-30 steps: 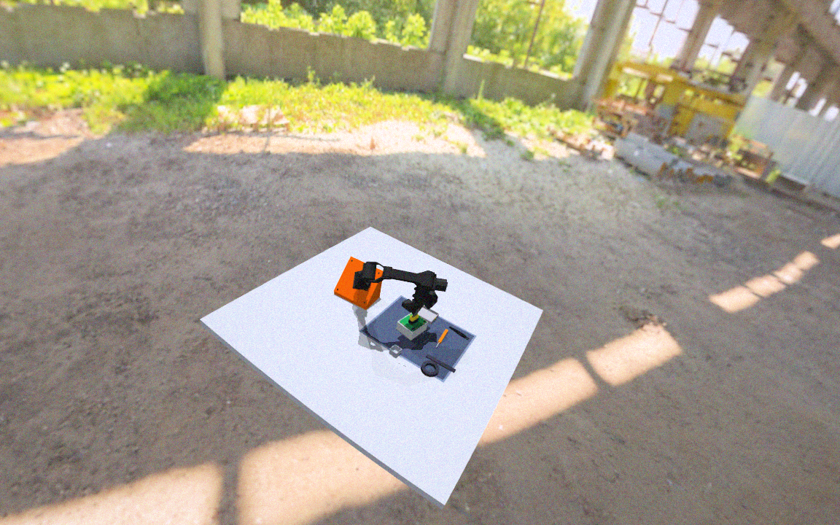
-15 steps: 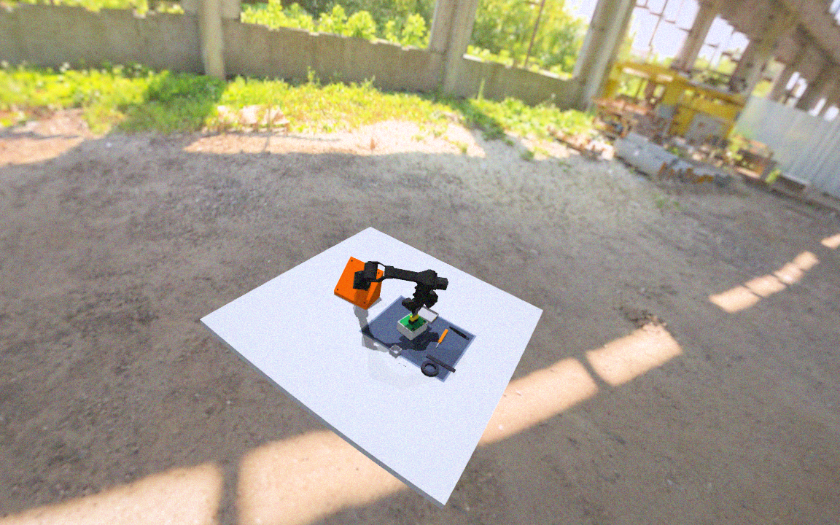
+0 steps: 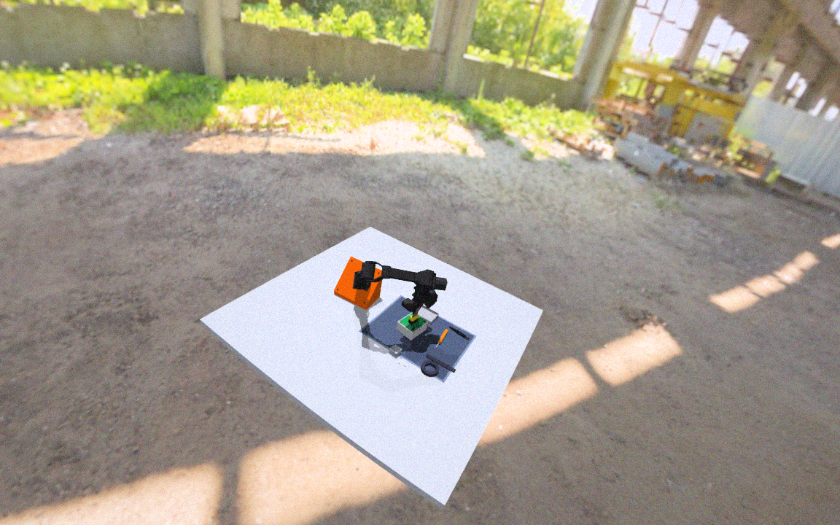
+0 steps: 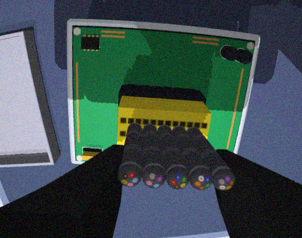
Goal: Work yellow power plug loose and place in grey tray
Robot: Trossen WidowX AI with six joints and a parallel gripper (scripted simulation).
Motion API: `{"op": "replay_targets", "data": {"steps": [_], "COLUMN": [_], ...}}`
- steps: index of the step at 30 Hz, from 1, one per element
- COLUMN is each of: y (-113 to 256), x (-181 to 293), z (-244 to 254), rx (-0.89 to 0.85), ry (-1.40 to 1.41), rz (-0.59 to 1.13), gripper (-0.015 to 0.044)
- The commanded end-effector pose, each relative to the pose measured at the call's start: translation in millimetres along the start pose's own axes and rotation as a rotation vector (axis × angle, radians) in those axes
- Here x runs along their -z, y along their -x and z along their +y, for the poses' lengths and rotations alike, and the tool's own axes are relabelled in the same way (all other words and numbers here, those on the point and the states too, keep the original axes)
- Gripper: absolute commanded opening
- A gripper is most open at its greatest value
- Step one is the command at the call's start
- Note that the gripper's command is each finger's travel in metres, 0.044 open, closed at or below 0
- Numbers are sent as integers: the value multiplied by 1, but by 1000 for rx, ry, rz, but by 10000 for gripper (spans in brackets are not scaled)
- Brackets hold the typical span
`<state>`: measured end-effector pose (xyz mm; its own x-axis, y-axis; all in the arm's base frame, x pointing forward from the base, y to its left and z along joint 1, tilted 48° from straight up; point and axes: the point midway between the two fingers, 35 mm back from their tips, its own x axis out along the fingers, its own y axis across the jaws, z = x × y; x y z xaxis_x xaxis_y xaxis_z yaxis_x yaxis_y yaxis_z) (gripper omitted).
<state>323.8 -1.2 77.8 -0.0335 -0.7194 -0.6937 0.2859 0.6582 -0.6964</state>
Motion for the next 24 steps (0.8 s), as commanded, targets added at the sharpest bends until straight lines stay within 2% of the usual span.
{"op": "replay_targets", "data": {"steps": [1,5,10,21,24], "y": [13,14,15,24,11], "x": [0,1,1,1,1], "z": [-8,-8,3,3,3], "rx": [-106,-104,21,20,21], "ry": [1,1,-1,-1,-1], "rz": [-25,-25,-25,-25,-25], "gripper": [0,0,0,0,0]}}
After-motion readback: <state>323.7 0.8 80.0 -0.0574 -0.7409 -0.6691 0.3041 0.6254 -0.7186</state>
